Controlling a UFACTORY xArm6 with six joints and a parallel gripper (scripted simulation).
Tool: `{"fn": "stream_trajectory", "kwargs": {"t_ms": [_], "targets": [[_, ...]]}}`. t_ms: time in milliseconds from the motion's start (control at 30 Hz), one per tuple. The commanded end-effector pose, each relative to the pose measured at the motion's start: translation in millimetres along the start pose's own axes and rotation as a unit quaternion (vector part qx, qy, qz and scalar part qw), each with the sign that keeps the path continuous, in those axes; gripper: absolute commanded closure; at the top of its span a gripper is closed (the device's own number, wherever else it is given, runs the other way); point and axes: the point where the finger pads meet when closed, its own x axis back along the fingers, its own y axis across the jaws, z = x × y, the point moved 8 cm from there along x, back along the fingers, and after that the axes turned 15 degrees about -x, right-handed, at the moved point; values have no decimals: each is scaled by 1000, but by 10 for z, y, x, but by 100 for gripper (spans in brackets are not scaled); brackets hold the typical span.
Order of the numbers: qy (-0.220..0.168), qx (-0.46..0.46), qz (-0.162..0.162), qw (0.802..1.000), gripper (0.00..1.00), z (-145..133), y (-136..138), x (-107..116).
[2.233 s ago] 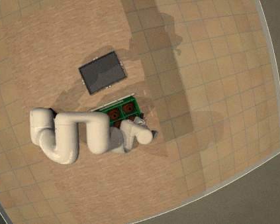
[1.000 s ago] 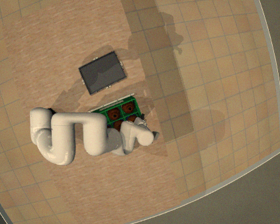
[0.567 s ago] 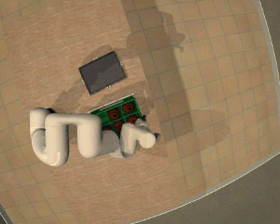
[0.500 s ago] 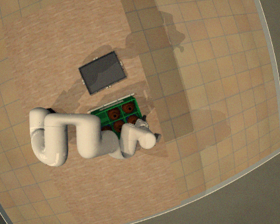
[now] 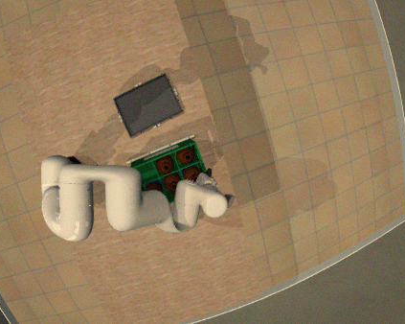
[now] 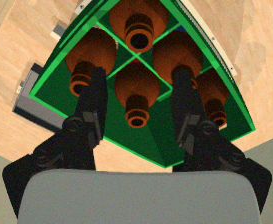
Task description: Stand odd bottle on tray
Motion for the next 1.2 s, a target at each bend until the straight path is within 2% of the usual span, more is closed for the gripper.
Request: {"fn": "stream_trajectory", "kwargs": {"t_ms": [0, 1067, 1167], "targets": [[2, 0, 1, 1000, 100, 9, -8, 27], [2, 0, 1, 1000, 100, 0, -14, 27], [2, 0, 1, 1000, 100, -300, -212, 26]]}}
